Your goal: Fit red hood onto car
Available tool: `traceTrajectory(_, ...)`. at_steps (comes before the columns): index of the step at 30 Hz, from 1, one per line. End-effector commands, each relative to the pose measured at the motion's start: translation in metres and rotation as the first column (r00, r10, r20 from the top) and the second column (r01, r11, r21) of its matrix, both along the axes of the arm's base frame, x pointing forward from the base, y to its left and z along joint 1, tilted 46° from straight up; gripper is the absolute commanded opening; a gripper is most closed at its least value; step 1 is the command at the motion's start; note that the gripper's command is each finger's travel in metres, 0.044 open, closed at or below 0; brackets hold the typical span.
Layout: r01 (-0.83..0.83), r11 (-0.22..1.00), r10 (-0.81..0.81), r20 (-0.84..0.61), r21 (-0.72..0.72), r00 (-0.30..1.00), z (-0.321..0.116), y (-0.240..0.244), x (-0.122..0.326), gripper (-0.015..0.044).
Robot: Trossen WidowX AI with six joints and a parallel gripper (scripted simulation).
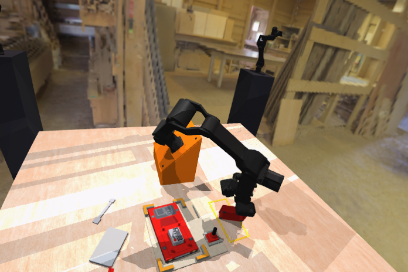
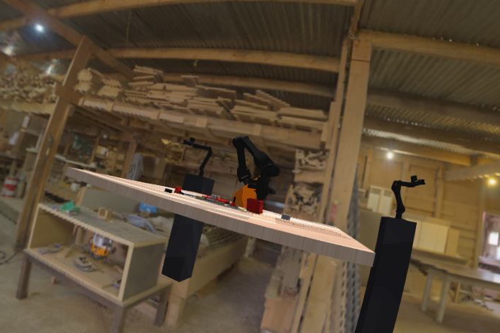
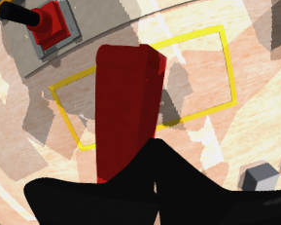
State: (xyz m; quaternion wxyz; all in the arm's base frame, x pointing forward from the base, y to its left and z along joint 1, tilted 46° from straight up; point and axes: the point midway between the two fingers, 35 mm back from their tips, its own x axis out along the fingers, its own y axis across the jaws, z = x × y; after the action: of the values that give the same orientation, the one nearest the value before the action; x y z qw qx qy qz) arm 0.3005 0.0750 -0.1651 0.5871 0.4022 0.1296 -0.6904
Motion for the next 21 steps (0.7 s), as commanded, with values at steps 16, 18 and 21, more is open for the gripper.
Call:
traceTrajectory(16, -0.006, 1.0, 0.006, 0.004, -0.001, 1.0, 0.01, 0.0, 0.018, 0.0)
traceTrajectory(18, -0.006, 1.0, 0.006, 0.003, 0.0, 1.0, 0.018, 0.009, 0.018, 0.0)
traceTrajectory(21, -0.006, 1.0, 0.006, 0.003, 0.002, 1.0, 0.037, 0.031, 0.016, 0.0)
